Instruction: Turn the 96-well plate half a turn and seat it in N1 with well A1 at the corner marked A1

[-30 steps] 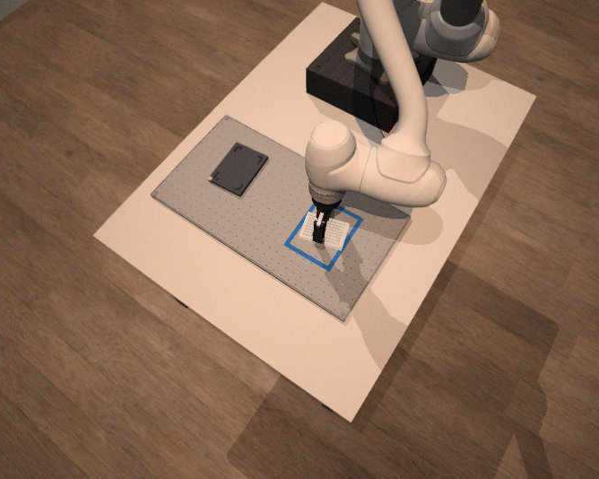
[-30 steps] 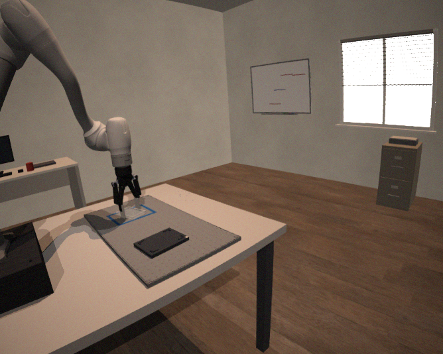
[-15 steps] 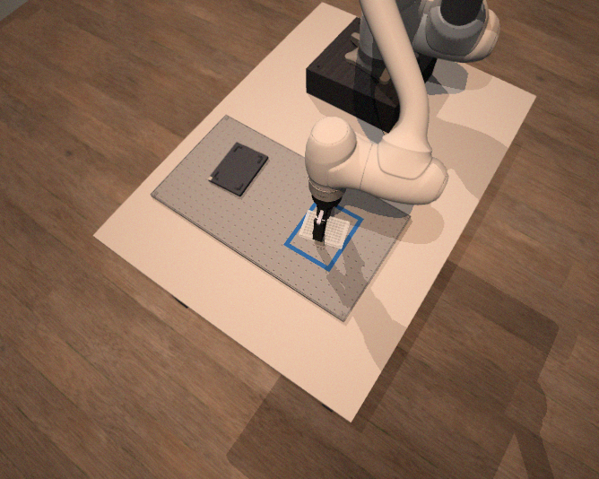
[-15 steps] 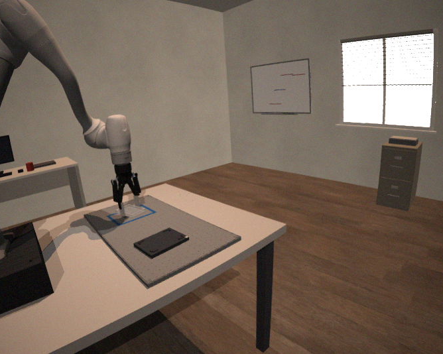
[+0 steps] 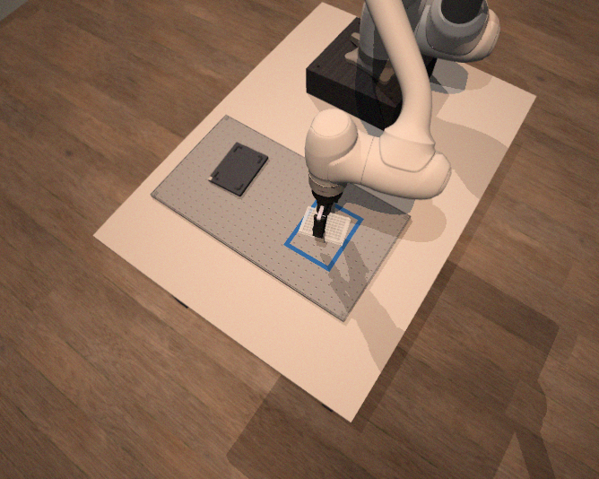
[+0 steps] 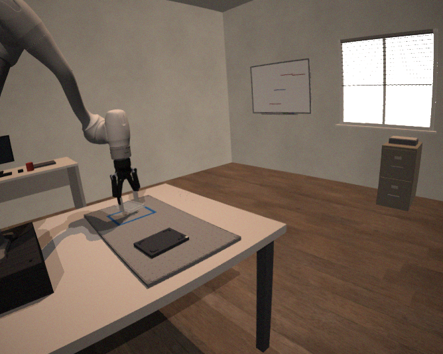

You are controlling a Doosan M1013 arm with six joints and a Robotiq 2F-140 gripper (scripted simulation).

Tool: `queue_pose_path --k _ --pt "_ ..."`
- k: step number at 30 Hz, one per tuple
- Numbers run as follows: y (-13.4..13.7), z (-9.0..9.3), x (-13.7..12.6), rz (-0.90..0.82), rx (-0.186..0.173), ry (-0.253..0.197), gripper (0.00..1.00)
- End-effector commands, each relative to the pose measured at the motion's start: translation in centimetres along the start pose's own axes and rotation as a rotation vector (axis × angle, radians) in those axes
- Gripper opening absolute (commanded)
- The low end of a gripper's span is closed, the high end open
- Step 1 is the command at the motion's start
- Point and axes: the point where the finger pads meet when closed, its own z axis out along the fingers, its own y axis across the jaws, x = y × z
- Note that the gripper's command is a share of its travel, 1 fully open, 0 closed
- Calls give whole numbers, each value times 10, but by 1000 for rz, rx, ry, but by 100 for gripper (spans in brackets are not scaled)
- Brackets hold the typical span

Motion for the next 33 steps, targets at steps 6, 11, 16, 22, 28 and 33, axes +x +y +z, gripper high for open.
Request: queue_pose_path --k 6,11,16,22,28,33 --pt "0 -12 0 0 0 0 0" --pt "0 -20 0 0 0 0 0" --pt "0 -28 0 0 0 0 0" --pt "0 -29 0 0 0 0 0" --pt "0 -29 0 0 0 0 0" --pt "0 -29 0 0 0 0 0"
